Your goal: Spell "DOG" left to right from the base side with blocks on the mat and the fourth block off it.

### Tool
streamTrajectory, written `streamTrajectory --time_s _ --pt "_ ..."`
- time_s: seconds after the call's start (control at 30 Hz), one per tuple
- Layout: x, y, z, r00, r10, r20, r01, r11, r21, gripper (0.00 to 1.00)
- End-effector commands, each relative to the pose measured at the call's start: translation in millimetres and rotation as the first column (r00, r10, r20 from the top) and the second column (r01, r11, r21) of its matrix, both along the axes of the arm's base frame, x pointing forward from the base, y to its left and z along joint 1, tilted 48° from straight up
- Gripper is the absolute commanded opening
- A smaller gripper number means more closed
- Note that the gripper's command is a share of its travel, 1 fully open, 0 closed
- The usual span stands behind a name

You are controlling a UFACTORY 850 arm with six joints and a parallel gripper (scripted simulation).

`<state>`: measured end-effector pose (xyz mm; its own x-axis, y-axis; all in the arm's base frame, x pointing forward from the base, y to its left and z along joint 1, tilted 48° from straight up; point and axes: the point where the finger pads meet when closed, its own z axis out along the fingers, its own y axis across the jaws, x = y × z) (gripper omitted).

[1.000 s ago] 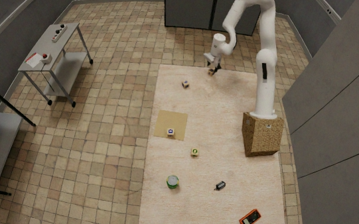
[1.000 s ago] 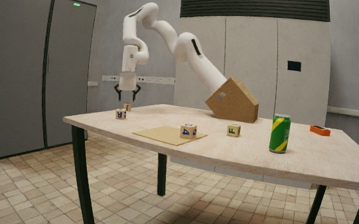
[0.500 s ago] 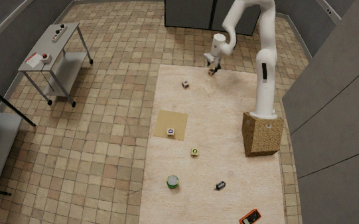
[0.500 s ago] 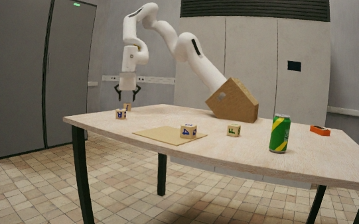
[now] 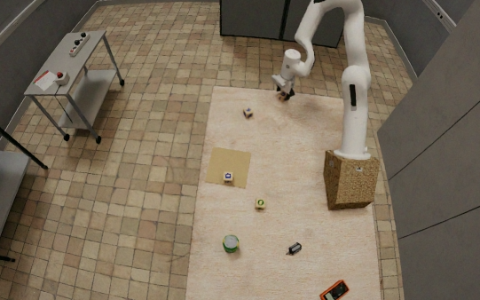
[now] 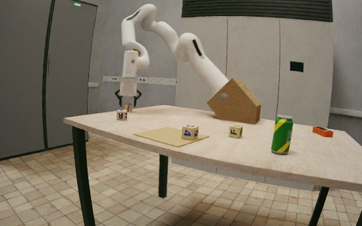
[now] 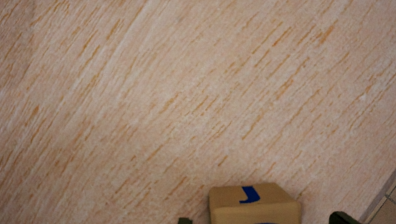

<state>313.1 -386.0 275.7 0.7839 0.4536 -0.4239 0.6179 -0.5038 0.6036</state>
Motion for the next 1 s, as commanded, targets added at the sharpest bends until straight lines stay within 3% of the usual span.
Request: streamTrajectory --time_s 0.0,0.97 --pt "1.1 -8.5 -7.3 1.000 0.001 0.001 -0.001 1.000 -0.001 0.87" --pt "1.8 -16.6 -14.8 1.000 0.001 0.001 -0.001 1.000 -0.001 0.87"
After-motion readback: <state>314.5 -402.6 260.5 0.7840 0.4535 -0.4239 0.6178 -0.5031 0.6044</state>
